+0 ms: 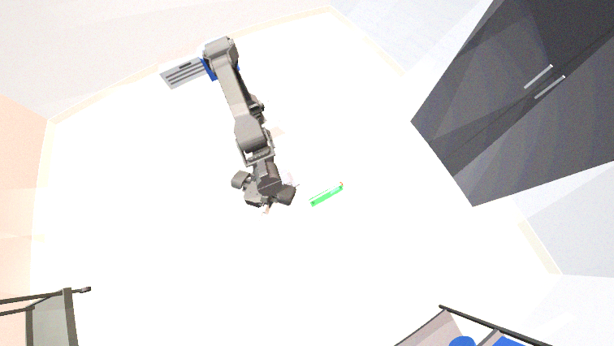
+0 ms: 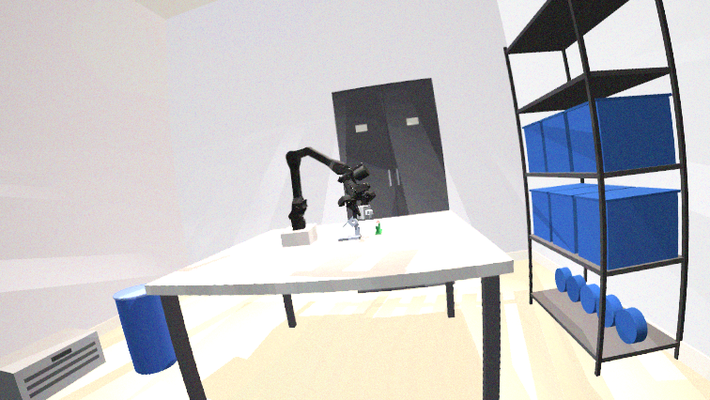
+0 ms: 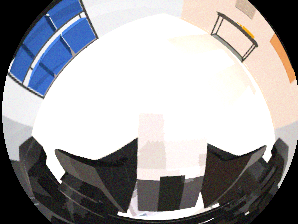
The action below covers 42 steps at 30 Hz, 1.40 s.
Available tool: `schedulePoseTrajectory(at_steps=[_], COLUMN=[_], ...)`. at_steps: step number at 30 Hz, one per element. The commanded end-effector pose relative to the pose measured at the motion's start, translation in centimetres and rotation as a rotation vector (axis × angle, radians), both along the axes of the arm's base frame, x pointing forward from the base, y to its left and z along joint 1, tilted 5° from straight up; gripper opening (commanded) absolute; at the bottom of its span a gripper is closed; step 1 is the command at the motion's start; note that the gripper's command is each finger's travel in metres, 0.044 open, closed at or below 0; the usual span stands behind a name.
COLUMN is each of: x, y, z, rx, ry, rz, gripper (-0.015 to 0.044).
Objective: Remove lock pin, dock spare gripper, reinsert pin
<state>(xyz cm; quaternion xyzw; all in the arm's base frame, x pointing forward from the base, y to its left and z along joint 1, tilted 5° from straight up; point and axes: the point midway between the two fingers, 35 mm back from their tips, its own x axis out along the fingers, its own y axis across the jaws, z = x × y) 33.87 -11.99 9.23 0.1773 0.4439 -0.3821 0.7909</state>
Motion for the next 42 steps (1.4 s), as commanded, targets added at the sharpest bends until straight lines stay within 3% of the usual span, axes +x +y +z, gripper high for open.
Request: schedulePoseTrajectory(at_steps=[1,17,42], x=[0.3,-0.1,-3.4], y=[-0.2,0.1,4.0], z=[0.9,0.1,-0.6], rx=[-0.012,0.002,0.112], ry=[-0.024,0.007,0.346], rz=[-0.007,0.005,0.264], gripper=[0.0,0.0,0.0])
